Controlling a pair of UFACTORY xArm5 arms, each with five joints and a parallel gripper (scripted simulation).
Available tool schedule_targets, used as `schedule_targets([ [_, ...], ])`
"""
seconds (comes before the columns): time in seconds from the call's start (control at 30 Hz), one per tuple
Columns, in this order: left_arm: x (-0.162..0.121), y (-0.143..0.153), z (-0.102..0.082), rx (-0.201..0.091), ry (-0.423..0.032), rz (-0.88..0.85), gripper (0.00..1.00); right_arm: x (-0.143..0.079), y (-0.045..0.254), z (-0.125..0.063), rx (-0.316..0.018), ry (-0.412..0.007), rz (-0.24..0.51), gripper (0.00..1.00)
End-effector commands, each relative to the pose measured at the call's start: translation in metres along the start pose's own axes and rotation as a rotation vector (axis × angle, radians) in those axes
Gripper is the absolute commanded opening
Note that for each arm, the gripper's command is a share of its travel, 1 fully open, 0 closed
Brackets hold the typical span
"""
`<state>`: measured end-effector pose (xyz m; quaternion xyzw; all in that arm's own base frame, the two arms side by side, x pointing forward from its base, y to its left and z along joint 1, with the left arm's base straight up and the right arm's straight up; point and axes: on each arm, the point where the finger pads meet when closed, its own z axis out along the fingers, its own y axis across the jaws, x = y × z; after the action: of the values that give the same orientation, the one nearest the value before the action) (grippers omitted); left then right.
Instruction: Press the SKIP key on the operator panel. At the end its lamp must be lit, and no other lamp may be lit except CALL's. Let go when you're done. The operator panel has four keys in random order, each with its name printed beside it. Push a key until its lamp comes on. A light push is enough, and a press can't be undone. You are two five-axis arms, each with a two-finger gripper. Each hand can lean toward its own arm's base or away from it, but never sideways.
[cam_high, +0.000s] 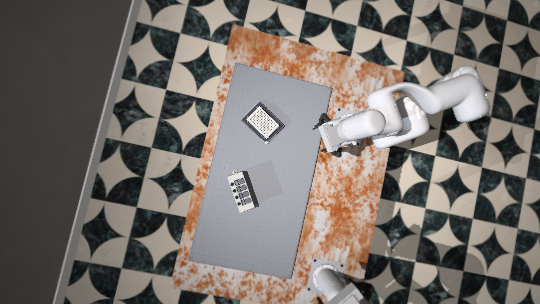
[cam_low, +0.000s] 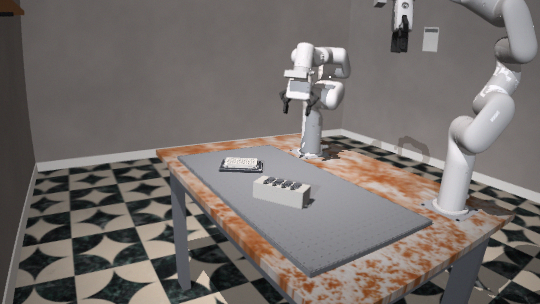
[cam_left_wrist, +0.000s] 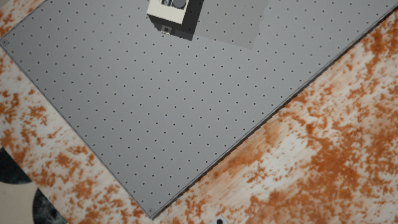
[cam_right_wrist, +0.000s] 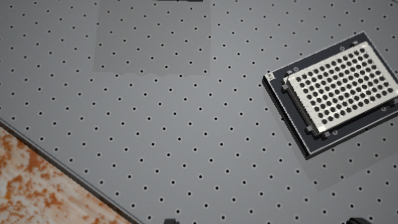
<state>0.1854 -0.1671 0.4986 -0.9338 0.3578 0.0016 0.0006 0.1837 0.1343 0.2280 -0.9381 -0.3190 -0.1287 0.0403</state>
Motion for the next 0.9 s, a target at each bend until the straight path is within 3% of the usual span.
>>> schedule_targets([
  [0.0, 0.000, -0.001, -0.001, 0.000, 0.003, -0.003, 1.00, 0.001, 0.000, -0.001, 0.000, 0.003, 0.000, 1.00],
  [0.6, -0.001, -0.027, -0.001, 0.000, 0.003, -0.109, 1.00, 0.001, 0.000, -0.001, 0.000, 0.003, 0.000, 1.00],
  [0.87, -0.006, -0.056, -0.001, 0.000, 0.003, -0.226, 1.00, 0.001, 0.000, -0.001, 0.000, 0.003, 0.000, 1.00],
])
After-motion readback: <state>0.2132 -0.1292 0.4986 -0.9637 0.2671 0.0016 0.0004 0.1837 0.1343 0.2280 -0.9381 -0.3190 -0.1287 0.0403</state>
